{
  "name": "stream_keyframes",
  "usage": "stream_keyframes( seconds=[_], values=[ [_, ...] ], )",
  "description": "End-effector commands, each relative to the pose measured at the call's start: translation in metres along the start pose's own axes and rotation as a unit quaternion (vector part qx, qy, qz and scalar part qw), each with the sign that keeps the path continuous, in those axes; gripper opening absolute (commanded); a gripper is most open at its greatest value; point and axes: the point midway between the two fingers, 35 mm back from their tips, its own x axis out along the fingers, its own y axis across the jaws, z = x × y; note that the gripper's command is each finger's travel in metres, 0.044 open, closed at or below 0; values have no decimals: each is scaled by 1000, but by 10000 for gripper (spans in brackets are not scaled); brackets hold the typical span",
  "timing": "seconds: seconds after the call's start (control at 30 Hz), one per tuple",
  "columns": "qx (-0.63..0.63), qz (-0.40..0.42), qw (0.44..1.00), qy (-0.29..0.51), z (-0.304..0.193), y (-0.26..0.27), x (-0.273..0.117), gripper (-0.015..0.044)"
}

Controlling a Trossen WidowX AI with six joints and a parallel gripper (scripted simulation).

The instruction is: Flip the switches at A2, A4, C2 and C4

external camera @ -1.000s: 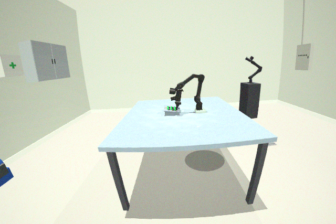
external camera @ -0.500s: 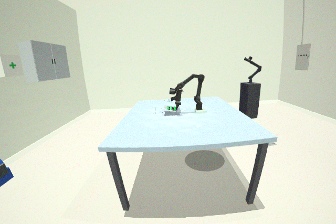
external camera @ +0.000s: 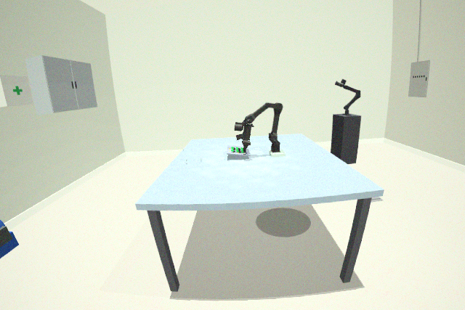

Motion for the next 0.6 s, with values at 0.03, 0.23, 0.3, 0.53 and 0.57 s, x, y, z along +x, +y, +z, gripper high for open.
stream_keyframes(
  seconds=[0.03, 0.23, 0.3, 0.53, 0.57],
  values=[
    [2, -2, 1000, 0, 0, -1, 1, 0],
    [1, -1, 1000, 12, 3, 0, -55, 0],
    [2, -2, 1000, 13, 3, 0, -64, 0],
    [1, -4, 1000, 13, 17, -41, -64, 0],
    [1, -4, 1000, 13, 19, -51, -64, 0]
  ],
)
